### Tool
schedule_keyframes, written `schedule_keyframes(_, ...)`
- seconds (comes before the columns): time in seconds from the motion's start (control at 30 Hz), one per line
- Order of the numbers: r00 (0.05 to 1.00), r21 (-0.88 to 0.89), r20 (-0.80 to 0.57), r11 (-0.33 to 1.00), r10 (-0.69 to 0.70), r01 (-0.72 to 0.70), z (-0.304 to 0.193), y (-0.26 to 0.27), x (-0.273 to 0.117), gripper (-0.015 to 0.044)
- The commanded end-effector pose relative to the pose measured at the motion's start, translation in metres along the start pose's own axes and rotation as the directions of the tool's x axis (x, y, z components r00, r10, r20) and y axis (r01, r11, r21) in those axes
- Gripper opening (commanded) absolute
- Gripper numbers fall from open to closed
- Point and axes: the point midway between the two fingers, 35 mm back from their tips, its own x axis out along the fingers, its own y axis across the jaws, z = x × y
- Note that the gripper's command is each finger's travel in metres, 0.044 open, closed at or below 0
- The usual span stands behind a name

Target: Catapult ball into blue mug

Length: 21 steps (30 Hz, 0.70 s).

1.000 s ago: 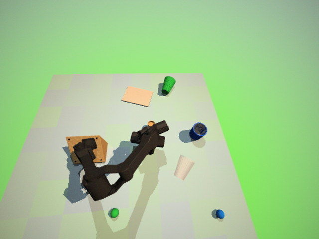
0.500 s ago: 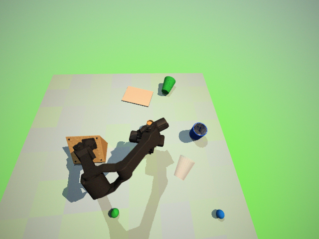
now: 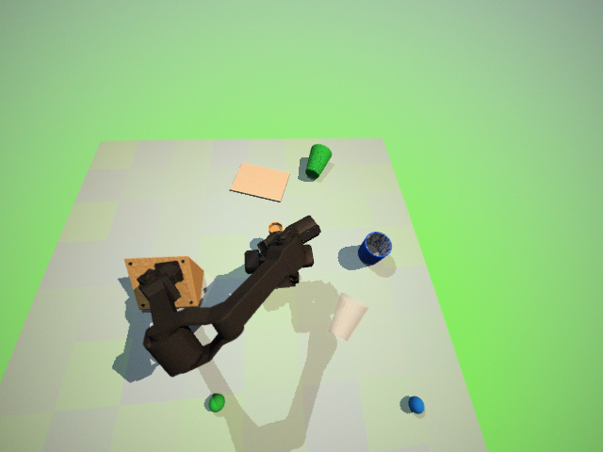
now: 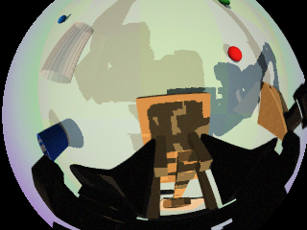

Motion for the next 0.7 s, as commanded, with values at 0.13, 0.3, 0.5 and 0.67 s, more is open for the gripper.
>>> schedule_keyframes(0.13,1.000,-0.292,-0.004,0.956,0.002,-0.003,-0.001,0.004,-0.001,0.0000)
schedule_keyframes(0.3,1.000,-0.453,-0.004,0.892,0.001,-0.003,-0.001,0.009,-0.001,0.0000)
schedule_keyframes(0.5,1.000,-0.604,-0.003,0.797,0.001,-0.003,-0.003,0.020,0.000,0.0000)
schedule_keyframes(0.67,1.000,-0.614,-0.003,0.789,0.002,-0.003,-0.005,0.023,0.000,0.0000)
